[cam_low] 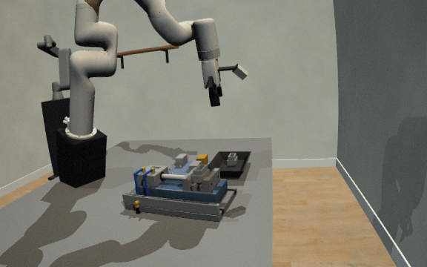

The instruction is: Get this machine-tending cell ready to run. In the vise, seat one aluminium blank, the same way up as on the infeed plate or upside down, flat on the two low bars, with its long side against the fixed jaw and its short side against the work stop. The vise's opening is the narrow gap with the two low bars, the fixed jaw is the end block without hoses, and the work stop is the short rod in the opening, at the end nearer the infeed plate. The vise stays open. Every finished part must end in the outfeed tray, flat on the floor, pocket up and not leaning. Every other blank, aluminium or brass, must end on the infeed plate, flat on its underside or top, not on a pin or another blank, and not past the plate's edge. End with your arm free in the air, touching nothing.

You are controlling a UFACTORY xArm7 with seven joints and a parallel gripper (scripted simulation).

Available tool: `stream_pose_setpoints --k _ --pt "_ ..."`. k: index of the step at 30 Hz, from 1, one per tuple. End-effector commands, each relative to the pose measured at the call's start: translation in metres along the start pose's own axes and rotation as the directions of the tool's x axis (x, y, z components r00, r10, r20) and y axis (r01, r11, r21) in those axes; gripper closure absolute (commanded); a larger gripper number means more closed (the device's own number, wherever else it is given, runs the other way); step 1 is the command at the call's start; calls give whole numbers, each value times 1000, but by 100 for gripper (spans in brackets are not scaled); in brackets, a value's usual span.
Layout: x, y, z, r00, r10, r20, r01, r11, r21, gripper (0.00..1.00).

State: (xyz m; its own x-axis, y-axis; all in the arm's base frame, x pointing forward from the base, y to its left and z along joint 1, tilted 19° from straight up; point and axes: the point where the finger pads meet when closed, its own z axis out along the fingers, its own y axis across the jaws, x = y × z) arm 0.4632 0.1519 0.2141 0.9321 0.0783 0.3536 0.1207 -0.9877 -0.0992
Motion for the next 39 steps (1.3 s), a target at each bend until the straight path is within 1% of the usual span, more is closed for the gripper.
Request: stream_pose_setpoints --k 1,5,6,16,17,27,28,38,39 --pt "3 0 -1 1000 10 -7 -10 1000 -5 0" --pt "3 0 -1 1000 10 -7 -10 1000 -5 0" --pt "-19 -16 14 999 34 10 -34 999 -34 0" --pt "-19 -16 14 999 34 10 -34 999 -34 0" --pt "-40 -26 28 998 58 23 -56 996 -66 0" --pt "-40 -26 28 998 58 23 -56 996 -66 0" --pt "-59 -33 41 996 81 31 -77 992 -99 0" --pt "-59 -33 41 996 81 31 -77 992 -99 0" --pt "-76 -36 51 994 102 35 -96 987 -130 0"
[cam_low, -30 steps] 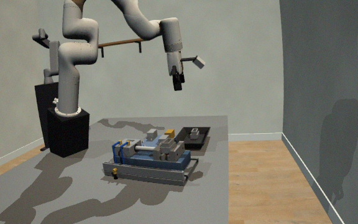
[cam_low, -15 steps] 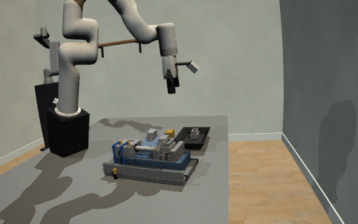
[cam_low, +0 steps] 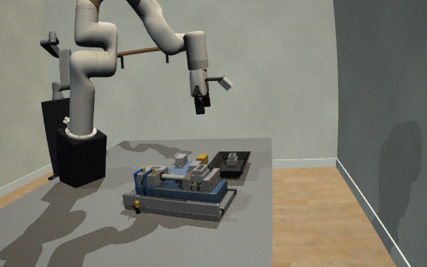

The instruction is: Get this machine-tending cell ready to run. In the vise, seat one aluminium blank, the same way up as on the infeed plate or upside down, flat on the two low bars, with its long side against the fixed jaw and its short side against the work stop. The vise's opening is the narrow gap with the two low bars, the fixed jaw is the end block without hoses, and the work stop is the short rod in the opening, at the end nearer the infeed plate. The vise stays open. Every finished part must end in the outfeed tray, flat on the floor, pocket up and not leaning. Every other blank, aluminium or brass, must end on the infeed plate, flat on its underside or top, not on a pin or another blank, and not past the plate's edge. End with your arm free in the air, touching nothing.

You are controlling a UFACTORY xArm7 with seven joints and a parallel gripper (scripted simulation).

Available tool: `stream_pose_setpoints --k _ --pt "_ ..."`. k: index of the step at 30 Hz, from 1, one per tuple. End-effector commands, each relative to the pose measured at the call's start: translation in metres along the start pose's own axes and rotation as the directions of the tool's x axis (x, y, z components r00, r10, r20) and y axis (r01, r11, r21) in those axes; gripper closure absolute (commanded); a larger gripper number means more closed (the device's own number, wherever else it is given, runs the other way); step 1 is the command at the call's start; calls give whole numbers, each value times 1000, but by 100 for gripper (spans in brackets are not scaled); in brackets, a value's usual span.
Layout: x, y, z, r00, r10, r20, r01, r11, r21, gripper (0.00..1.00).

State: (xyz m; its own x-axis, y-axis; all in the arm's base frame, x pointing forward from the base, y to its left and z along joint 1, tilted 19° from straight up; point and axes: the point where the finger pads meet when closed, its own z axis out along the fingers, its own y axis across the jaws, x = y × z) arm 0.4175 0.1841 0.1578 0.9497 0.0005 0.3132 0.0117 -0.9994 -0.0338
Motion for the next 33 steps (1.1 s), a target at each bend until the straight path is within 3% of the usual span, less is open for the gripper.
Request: stream_pose_setpoints --k 1,10,12,22,24,33 --pt "-16 -4 10 1000 19 4 -18 999 -30 0" --pt "-16 -4 10 1000 19 4 -18 999 -30 0" --pt "-43 -4 27 999 54 6 -53 995 -84 0" --pt "-43 -4 27 999 54 6 -53 995 -84 0" --pt "-61 0 37 997 79 2 -78 989 -124 0" --pt "-61 0 37 997 79 2 -78 989 -124 0"
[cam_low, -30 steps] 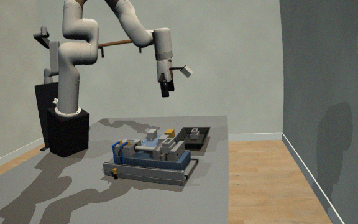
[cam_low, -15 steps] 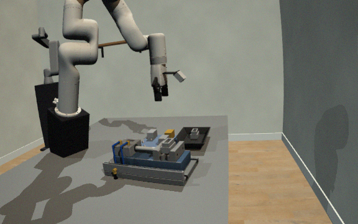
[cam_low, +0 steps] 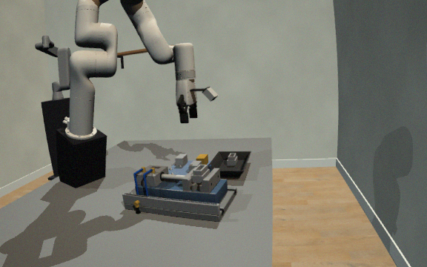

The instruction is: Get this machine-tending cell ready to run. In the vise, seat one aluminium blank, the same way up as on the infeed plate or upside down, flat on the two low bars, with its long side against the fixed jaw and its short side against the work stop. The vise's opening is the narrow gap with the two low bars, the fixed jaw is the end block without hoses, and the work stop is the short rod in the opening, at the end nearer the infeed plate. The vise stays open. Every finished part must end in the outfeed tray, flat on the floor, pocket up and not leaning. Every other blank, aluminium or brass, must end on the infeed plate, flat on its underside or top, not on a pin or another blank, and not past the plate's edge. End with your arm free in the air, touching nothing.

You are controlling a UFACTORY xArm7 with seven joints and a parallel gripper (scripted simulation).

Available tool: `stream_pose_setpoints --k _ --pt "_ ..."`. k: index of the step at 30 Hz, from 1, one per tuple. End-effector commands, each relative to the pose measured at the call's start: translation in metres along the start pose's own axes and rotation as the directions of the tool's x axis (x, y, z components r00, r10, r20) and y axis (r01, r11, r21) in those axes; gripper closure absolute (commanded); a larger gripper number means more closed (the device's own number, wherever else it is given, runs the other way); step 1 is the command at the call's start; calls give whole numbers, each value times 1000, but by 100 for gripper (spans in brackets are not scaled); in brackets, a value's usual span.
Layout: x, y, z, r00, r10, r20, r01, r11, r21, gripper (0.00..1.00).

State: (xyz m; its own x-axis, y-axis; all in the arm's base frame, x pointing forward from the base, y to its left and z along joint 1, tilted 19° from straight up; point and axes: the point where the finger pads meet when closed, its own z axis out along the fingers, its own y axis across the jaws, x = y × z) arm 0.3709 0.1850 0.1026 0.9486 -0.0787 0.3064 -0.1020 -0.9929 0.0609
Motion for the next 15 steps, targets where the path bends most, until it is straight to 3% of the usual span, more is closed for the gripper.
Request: stream_pose_setpoints --k 1,15 --pt "-5 1 3 1000 8 -3 -8 1000 -13 0" --pt "-12 4 8 1000 21 -7 -21 999 -32 0"
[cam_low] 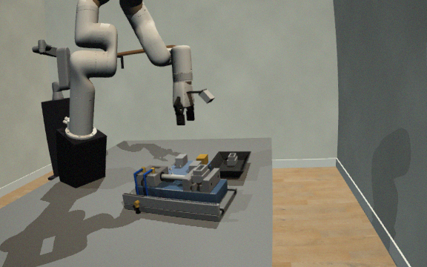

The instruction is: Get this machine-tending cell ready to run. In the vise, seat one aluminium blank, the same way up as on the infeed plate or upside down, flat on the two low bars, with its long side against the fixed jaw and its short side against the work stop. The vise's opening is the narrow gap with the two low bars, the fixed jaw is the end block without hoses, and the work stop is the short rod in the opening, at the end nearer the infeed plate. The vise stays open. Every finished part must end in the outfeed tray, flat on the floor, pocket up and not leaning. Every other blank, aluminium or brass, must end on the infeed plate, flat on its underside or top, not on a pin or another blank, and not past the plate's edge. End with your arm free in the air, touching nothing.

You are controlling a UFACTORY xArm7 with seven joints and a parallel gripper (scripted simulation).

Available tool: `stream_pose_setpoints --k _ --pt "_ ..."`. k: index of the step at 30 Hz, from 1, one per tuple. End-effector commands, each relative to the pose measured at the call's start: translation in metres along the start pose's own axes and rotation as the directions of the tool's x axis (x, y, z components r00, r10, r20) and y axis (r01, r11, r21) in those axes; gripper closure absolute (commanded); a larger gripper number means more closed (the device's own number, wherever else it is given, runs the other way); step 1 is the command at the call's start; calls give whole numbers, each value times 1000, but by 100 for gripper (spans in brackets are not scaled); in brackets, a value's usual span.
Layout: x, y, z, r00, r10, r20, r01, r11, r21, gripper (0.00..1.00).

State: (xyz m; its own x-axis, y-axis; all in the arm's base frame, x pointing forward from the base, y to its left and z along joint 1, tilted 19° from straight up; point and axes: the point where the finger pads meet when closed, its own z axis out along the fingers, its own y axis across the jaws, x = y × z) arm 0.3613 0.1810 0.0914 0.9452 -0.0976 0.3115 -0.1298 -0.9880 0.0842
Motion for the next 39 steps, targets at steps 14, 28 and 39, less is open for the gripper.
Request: stream_pose_setpoints --k 14,28,39 --pt "-1 0 0 1000 3 -3 -3 1000 -3 100" --pt "-1 0 0 1000 3 -3 -3 1000 -3 100" --pt "-1 0 0 1000 3 -3 -3 1000 -3 100"
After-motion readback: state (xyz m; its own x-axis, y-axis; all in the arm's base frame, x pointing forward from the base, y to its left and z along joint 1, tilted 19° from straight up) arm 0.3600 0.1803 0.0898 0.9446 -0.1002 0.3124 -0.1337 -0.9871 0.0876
